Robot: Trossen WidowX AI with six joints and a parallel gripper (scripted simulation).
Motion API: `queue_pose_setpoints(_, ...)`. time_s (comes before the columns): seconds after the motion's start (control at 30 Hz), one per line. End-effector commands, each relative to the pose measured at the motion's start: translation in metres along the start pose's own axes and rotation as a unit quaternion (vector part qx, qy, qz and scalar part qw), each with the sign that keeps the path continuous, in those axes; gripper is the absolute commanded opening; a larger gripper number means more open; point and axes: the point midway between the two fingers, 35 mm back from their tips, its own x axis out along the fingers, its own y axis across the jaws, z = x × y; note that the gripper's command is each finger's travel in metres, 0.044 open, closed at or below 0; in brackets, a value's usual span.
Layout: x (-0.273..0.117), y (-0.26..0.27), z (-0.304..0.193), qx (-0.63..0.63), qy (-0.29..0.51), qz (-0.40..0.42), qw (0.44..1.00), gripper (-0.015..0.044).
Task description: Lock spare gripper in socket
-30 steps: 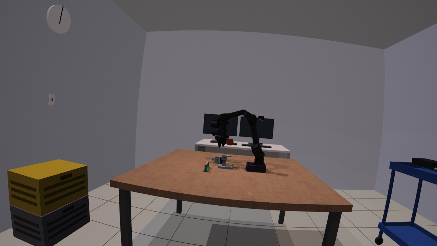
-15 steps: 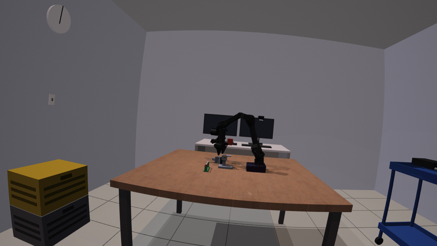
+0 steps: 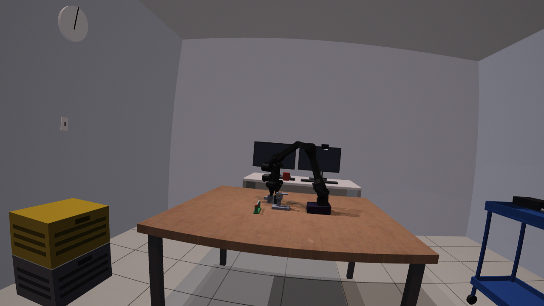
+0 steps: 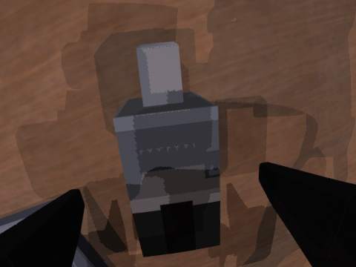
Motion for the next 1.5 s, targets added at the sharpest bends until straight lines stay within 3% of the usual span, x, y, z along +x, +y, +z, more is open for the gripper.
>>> queue_pose_setpoints(0.0, 0.010, -0.001, -0.002, 0.002, 0.004, -0.002, 1.000, 0.0440)
queue_pose_setpoints(0.9, 0.045, -0.001, -0.004, 0.002, 0.004, -0.002, 1.000, 0.0440)
queue_pose_setpoints(1.23, 0.045, -0.001, -0.004, 0.002, 0.004, -0.002, 1.000, 0.0177)
queue_pose_setpoints(1.47, 0.045, 0.000, -0.004, 0.002, 0.004, -0.002, 1.000, 0.0131)
